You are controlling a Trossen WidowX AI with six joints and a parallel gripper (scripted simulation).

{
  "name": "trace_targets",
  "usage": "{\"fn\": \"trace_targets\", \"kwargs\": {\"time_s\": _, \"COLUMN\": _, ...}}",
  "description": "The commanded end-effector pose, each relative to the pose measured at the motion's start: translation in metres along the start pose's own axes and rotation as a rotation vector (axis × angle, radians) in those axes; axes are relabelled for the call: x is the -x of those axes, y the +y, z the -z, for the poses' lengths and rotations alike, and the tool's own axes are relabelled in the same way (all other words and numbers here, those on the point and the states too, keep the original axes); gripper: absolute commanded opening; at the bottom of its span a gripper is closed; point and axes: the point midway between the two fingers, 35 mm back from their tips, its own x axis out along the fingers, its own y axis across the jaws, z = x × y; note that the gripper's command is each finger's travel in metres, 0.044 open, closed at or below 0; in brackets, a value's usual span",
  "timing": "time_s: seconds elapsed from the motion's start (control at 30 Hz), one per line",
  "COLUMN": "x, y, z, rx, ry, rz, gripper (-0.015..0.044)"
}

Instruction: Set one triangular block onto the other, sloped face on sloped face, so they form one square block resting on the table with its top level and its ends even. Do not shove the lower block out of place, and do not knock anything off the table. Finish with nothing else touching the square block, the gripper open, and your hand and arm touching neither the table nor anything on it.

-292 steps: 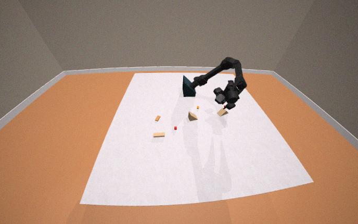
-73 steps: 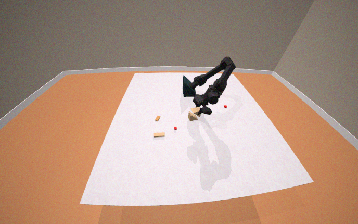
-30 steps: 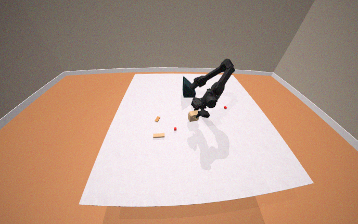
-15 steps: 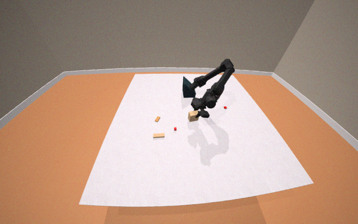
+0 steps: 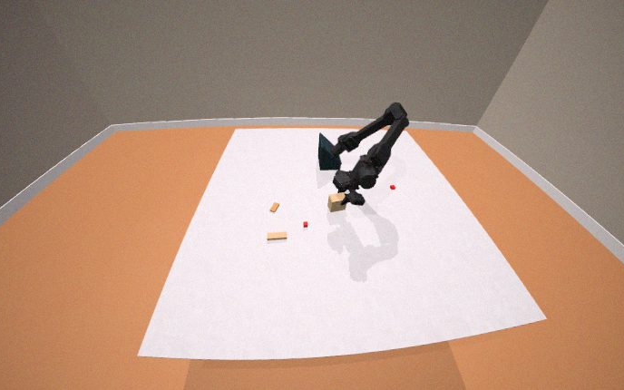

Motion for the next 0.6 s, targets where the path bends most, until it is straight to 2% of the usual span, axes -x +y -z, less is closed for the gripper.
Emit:
{"fn": "trace_targets", "kwargs": {"time_s": 0.0, "x": -0.0012, "y": 0.0002, "z": 0.0003, "rx": -0.003, "ry": 0.003, "rz": -0.001, "gripper": 0.0000}}
{"fn": "trace_targets", "kwargs": {"time_s": 0.43, "x": -0.0013, "y": 0.0000, "z": 0.0001, "rx": -0.003, "ry": 0.006, "rz": -0.002, "gripper": 0.0000}}
{"fn": "trace_targets", "kwargs": {"time_s": 0.57, "x": -0.0008, "y": -0.0001, "z": -0.0002, "rx": -0.001, "ry": 0.001, "rz": 0.000, "gripper": 0.0105}}
